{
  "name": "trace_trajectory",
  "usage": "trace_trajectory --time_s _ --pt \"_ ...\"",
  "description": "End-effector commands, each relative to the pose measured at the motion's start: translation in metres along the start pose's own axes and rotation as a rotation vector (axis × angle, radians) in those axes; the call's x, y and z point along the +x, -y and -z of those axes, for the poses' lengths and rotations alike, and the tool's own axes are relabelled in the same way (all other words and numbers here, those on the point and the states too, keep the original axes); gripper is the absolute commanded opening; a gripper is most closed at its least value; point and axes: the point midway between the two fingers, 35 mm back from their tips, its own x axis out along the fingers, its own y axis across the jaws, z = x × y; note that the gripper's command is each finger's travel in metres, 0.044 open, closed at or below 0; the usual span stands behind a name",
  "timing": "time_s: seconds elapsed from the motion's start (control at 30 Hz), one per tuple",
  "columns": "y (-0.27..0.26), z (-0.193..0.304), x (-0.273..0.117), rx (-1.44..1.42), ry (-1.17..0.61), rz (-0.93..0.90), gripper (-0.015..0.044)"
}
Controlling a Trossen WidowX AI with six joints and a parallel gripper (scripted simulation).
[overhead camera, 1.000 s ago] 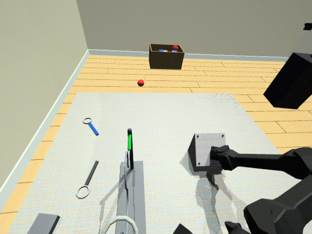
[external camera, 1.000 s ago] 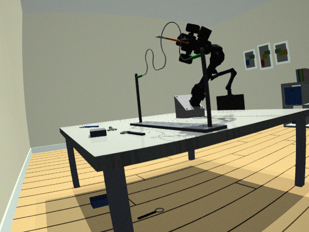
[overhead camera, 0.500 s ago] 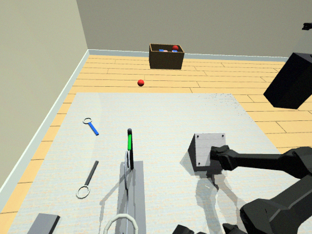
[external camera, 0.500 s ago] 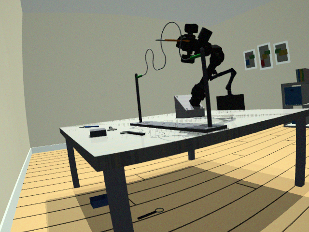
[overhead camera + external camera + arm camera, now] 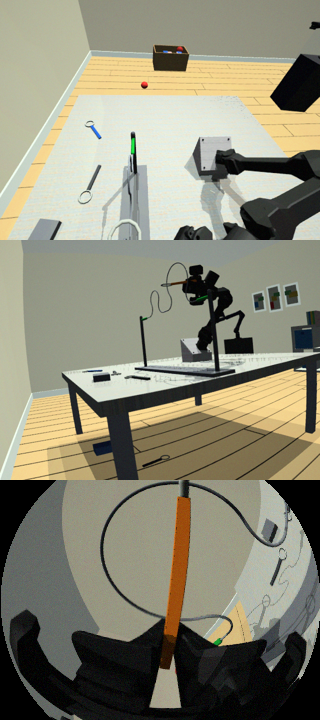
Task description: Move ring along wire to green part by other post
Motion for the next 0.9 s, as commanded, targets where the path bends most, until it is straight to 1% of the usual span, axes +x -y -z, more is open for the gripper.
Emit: trace_trajectory --time_s 0.0,0.87 --pt "-0.0030 0.0008 -0.0011 0.051 0.003 -0.032 -0.0150" --pt "-0.0109 -0.0002 -0.0009 0.333 0.037 -0.188 -0.0150"
